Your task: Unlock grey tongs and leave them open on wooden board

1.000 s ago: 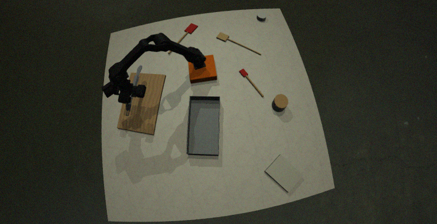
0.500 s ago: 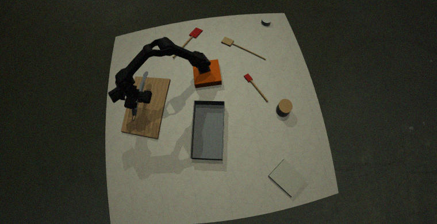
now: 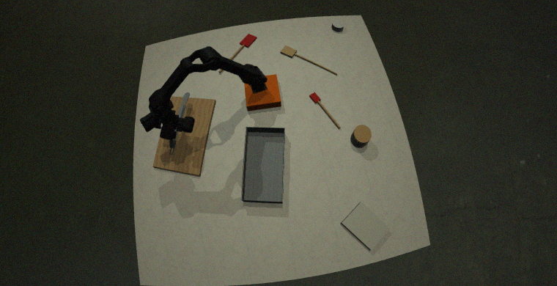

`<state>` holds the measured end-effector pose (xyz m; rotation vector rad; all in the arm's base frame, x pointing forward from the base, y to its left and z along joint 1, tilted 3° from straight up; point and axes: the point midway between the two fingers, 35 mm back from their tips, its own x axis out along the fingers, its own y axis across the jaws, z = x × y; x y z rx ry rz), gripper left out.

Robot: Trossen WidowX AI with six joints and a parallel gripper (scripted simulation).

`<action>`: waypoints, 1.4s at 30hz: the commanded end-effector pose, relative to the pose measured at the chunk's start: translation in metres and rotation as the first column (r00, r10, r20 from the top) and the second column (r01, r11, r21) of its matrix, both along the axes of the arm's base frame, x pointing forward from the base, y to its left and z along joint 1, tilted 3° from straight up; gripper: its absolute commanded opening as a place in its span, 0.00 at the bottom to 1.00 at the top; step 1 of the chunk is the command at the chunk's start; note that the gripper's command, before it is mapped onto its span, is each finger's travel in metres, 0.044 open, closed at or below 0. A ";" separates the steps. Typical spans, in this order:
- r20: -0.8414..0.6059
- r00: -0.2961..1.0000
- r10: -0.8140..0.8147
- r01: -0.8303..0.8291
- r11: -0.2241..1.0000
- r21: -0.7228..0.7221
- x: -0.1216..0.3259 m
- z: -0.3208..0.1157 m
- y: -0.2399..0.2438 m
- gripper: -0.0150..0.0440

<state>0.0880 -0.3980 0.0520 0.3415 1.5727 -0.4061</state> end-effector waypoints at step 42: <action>0.003 1.000 0.002 -0.002 1.000 0.005 0.058 0.067 0.088 1.00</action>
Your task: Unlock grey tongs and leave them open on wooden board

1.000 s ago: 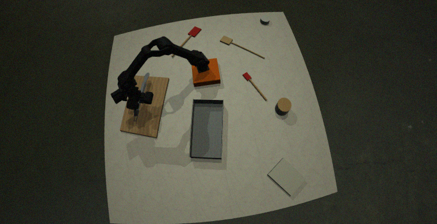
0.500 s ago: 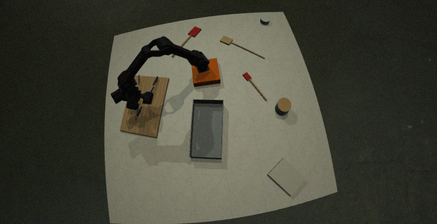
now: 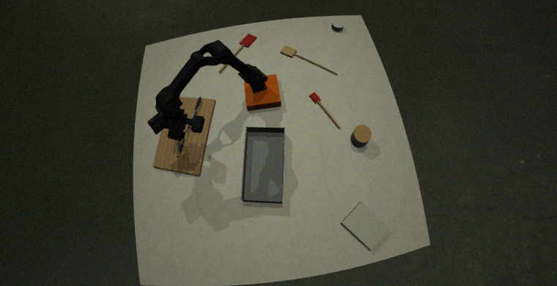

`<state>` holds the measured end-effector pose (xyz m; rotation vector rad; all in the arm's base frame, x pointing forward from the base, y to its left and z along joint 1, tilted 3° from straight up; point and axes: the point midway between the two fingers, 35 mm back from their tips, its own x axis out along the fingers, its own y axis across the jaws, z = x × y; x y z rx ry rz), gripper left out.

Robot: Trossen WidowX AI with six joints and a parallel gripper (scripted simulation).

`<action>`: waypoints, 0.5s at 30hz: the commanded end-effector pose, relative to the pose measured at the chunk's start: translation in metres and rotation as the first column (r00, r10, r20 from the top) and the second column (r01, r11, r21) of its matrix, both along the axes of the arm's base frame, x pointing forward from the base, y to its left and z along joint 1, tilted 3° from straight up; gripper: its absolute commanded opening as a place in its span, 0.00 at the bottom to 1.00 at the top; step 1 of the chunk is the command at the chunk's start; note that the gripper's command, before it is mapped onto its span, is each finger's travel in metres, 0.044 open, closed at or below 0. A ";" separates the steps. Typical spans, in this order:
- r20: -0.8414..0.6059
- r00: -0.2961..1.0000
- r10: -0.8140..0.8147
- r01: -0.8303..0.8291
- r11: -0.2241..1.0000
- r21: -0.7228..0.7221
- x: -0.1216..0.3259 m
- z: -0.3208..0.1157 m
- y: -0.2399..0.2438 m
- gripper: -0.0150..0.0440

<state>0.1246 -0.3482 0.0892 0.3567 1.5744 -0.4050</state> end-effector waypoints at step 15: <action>0.008 1.000 0.017 -0.017 1.000 -0.004 0.036 0.077 0.088 1.00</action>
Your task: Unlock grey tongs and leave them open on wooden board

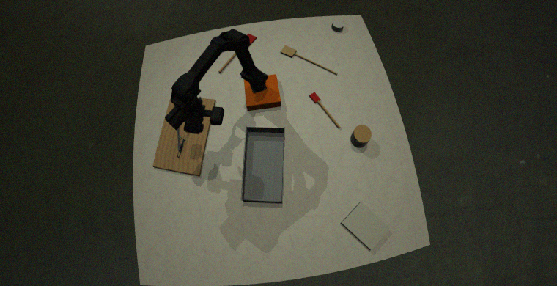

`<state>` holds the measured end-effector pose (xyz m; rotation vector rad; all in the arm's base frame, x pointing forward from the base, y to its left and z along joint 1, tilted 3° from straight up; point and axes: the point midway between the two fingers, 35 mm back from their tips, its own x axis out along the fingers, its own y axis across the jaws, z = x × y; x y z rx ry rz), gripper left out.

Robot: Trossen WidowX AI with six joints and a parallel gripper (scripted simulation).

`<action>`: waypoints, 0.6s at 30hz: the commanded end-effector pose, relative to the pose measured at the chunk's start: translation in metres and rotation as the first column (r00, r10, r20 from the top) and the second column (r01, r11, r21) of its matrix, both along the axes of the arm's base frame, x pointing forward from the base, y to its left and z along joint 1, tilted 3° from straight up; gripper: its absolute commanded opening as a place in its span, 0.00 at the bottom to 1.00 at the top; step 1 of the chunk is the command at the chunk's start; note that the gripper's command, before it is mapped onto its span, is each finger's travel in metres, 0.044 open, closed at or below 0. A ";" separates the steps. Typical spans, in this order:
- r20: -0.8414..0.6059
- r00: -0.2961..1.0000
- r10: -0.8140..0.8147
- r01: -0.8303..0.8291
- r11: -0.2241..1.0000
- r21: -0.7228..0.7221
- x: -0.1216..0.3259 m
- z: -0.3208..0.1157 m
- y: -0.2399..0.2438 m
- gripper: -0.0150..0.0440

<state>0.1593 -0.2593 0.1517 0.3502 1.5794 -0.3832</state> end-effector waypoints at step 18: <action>0.015 1.000 0.005 -0.004 1.000 -0.023 0.002 0.046 0.001 1.00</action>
